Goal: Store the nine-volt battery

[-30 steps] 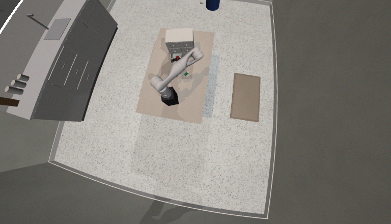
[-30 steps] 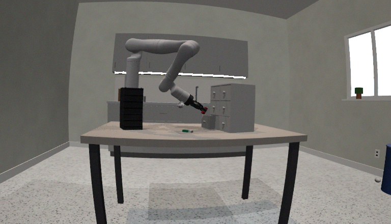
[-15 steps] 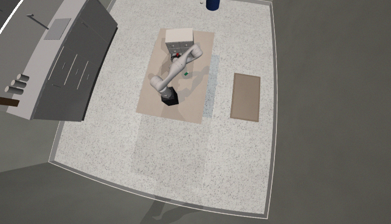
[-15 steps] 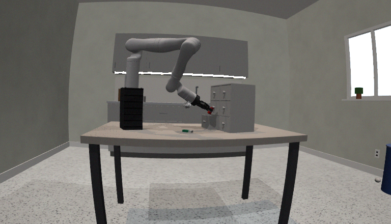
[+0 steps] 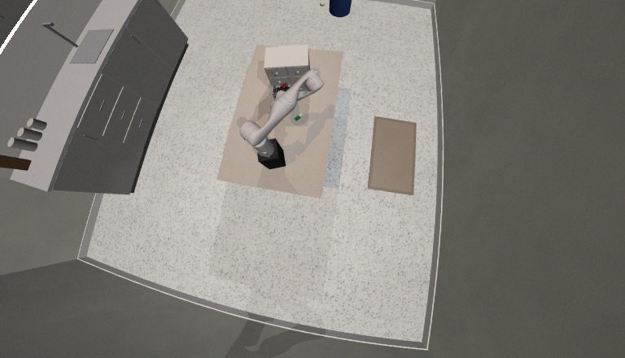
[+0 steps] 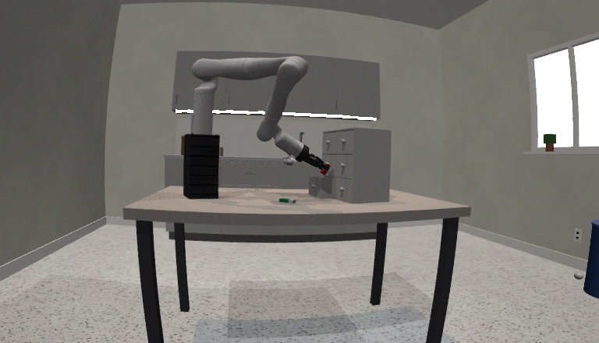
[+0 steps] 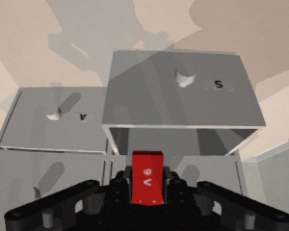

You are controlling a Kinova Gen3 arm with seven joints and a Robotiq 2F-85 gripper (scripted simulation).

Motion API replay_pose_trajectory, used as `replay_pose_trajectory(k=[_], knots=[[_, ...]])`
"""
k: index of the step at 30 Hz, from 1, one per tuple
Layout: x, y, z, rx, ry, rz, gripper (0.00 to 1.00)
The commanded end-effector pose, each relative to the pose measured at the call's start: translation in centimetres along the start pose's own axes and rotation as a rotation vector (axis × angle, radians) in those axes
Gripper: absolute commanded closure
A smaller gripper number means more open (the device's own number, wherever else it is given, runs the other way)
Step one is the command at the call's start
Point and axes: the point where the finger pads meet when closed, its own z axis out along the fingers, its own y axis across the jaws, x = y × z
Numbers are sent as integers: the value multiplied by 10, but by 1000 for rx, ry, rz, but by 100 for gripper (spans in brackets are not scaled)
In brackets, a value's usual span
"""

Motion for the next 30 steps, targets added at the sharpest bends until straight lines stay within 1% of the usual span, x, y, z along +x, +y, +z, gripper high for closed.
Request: replay_pose_trajectory(k=[1, 22, 23, 24, 25, 26, 27, 28, 29, 30], knots=[[-1, 0, 0, 0, -2, -1, 77], [-1, 0, 0, 0, -2, -1, 77], [-1, 0, 0, 0, -2, -1, 74], [-1, 0, 0, 0, -2, -1, 74], [-1, 0, 0, 0, -2, -1, 70], [-1, 0, 0, 0, -2, -1, 70], [-1, 0, 0, 0, -2, -1, 66], [-1, 0, 0, 0, -2, -1, 66], [-1, 0, 0, 0, -2, -1, 62], [-1, 0, 0, 0, -2, -1, 62]])
